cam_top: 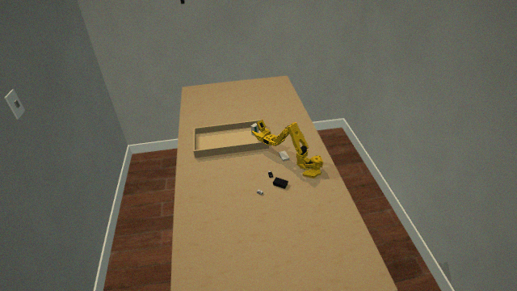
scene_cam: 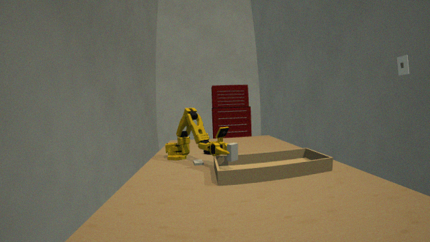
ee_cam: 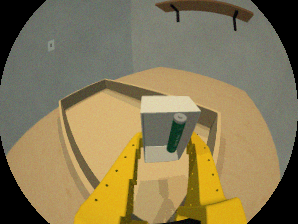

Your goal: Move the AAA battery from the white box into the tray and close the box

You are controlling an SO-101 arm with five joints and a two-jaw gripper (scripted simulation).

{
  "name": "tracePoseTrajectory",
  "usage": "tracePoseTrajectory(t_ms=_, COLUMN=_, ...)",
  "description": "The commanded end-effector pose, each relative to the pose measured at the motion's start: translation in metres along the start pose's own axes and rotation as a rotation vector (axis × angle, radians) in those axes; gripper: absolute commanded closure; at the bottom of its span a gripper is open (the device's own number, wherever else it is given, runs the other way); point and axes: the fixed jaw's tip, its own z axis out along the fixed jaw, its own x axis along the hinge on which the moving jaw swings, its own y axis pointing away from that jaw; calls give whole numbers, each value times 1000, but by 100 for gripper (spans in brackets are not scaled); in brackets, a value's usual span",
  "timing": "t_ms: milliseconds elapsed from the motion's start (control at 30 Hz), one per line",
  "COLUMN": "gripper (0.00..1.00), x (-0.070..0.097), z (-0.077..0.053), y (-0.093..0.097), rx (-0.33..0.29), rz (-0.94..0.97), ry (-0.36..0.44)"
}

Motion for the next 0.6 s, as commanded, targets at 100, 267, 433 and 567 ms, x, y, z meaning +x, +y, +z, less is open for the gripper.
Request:
tracePoseTrajectory(t_ms=100, gripper=81, x=-11, z=0, y=-3, rx=8, rz=-10, ry=-46)
tracePoseTrajectory(t_ms=267, gripper=81, x=-11, z=0, y=-3, rx=8, rz=-10, ry=-46)
tracePoseTrajectory(t_ms=433, gripper=81, x=-12, z=0, y=-3, rx=8, rz=-10, ry=-54)
tracePoseTrajectory(t_ms=567, gripper=81, x=-13, z=0, y=-3, rx=8, rz=-11, ry=-69)
